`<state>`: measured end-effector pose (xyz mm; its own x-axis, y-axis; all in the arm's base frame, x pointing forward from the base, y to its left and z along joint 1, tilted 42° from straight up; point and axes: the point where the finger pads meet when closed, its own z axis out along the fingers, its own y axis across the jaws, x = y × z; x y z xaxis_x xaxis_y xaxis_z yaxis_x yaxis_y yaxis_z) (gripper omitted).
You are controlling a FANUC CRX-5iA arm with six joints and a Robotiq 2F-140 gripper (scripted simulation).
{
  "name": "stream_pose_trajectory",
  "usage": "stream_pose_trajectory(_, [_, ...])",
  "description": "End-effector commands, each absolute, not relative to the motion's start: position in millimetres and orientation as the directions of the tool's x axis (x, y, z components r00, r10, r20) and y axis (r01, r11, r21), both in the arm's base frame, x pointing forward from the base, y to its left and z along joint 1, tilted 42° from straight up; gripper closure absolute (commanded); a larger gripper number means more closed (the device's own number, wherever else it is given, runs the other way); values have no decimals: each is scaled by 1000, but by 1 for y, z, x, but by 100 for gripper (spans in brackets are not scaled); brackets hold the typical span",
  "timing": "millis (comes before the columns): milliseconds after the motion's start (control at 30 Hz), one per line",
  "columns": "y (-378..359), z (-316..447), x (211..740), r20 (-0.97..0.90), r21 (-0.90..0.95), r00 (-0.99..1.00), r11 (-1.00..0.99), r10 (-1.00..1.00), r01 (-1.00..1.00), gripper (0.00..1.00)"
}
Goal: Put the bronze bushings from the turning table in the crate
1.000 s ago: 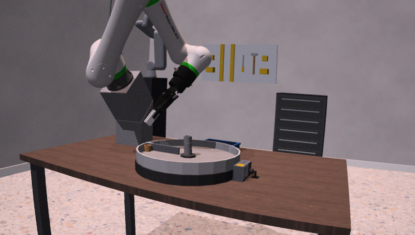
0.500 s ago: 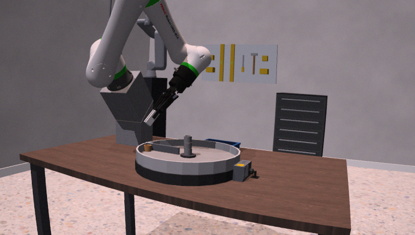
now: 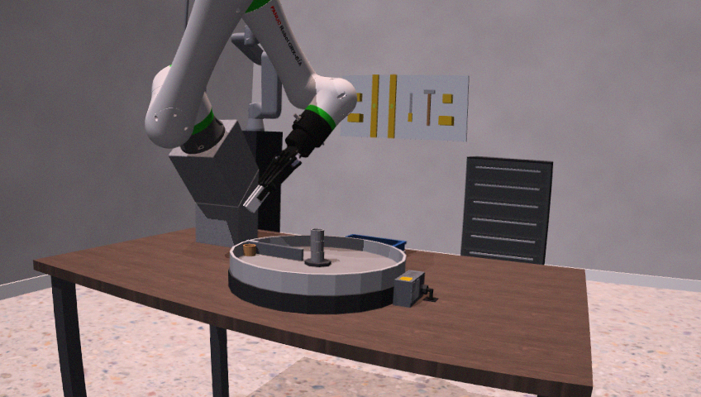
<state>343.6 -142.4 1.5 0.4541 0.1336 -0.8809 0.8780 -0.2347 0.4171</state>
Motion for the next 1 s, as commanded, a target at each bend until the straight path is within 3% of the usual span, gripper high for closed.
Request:
stream_pose_trajectory(0, [-142, 2, 344, -881, 417, 454, -235, 134, 878, 94])
stream_pose_trajectory(967, [-157, -15, 348, -881, 417, 454, -235, 134, 878, 94])
